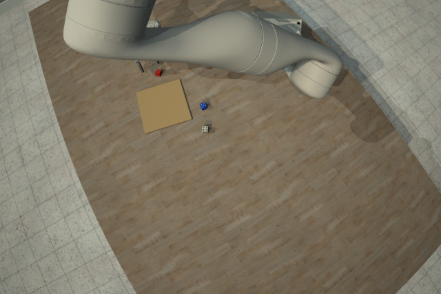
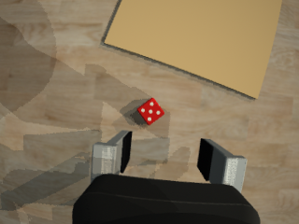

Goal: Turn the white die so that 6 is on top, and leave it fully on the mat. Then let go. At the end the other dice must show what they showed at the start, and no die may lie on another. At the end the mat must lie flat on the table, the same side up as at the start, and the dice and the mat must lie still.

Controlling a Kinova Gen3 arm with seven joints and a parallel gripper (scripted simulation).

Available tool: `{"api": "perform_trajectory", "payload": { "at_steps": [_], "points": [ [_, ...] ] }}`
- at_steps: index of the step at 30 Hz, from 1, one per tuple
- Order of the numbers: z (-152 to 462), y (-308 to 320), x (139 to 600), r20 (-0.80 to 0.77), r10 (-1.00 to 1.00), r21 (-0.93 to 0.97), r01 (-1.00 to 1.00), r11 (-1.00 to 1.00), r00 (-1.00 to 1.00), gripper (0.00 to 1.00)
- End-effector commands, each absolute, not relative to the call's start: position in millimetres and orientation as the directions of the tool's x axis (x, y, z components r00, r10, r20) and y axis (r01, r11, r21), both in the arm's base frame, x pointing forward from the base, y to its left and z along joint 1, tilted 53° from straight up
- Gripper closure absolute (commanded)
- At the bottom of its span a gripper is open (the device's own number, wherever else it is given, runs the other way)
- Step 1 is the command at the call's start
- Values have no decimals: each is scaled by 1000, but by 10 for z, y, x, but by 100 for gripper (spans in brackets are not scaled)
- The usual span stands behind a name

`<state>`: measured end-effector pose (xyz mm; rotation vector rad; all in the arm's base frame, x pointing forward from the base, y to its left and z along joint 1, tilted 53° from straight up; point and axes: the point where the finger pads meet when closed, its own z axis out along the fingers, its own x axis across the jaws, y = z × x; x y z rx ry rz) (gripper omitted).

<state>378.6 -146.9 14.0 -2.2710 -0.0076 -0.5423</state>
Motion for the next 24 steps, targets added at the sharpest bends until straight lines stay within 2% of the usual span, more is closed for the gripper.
{"api": "perform_trajectory", "payload": {
  "at_steps": [1, 13, 24],
  "points": [
    [142, -1479, 3786, 385, -163, -700, 172, -693, 908, 0],
    [208, -1393, 3731, 385, -163, -700, 172, -693, 908, 0],
    [499, -1010, 3485, 385, -163, -700, 172, -693, 908, 0]
  ]
}}
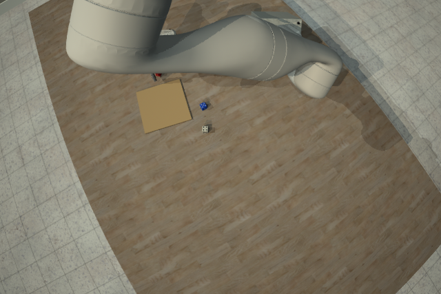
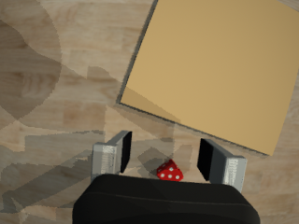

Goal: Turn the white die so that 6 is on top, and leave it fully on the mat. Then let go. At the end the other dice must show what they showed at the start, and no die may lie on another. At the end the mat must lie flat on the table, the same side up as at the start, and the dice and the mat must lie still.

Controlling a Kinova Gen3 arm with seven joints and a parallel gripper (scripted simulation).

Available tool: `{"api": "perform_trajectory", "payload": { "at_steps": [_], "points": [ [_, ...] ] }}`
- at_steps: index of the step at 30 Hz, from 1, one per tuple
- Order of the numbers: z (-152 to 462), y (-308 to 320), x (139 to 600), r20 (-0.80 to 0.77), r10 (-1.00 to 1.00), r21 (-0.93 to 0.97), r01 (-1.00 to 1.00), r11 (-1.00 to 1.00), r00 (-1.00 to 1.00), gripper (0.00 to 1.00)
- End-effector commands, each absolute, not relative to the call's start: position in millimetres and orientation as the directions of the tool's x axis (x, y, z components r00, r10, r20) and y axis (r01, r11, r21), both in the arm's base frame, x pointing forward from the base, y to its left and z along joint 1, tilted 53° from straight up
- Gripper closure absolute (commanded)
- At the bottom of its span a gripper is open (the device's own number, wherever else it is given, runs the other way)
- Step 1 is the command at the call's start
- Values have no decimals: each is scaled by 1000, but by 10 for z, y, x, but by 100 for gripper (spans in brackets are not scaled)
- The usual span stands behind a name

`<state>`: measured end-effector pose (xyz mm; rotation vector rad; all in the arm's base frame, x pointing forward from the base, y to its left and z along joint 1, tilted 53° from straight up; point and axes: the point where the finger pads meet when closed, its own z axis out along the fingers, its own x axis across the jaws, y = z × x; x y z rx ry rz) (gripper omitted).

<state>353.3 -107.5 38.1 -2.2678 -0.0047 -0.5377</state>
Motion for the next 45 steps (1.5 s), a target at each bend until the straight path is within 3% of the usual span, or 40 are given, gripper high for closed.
{"api": "perform_trajectory", "payload": {
  "at_steps": [1, 20, 45],
  "points": [
    [535, -964, 3456, 385, -163, -700, 172, -693, 908, 0],
    [1071, -259, 3004, 385, -163, -700, 172, -693, 908, 0],
    [1136, -174, 2950, 385, -163, -700, 172, -693, 908, 0]
  ]
}}
